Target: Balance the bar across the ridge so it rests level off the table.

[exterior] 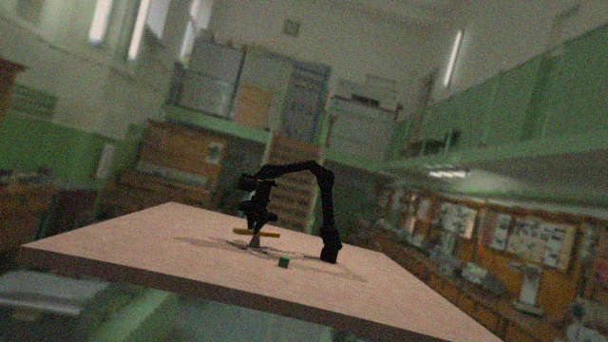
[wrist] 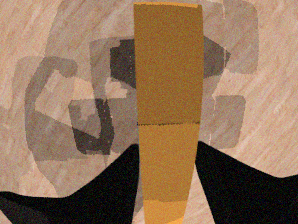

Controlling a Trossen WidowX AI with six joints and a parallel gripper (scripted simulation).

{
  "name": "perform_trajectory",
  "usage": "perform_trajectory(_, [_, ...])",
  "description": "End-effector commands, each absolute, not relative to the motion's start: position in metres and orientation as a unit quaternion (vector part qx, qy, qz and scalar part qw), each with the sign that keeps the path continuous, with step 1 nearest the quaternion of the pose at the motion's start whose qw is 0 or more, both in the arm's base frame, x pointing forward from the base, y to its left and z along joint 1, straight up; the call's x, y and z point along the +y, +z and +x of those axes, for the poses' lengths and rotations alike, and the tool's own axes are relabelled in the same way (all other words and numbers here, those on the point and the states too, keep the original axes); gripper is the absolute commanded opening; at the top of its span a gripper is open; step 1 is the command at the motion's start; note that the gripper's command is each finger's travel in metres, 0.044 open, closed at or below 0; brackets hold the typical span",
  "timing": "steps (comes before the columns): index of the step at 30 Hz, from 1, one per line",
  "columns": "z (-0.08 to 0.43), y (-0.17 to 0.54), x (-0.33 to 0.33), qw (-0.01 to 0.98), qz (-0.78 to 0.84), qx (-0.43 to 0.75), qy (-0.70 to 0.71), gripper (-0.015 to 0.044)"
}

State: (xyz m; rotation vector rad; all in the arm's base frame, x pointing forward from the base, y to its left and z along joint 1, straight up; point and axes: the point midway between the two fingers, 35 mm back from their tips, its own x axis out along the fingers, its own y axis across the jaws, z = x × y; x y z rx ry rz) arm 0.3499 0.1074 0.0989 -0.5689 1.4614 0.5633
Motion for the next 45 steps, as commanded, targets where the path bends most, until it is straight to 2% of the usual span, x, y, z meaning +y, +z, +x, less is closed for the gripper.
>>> perform_trajectory(1, [0.350, 0.099, 0.107, 0.672, -0.253, 0.649, 0.250, 0.0185])
perform_trajectory(11, [0.350, 0.099, 0.107, 0.672, -0.253, 0.649, 0.250, 0.0185])
perform_trajectory(21, [0.350, 0.099, 0.107, 0.672, -0.253, 0.649, 0.250, 0.0440])
perform_trajectory(25, [0.351, 0.106, 0.108, 0.672, -0.253, 0.649, 0.250, 0.0440])
perform_trajectory(34, [0.347, 0.197, 0.107, 0.672, -0.252, 0.649, 0.250, 0.0440])
perform_trajectory(45, [0.347, 0.199, 0.107, 0.672, -0.252, 0.649, 0.250, 0.0440])
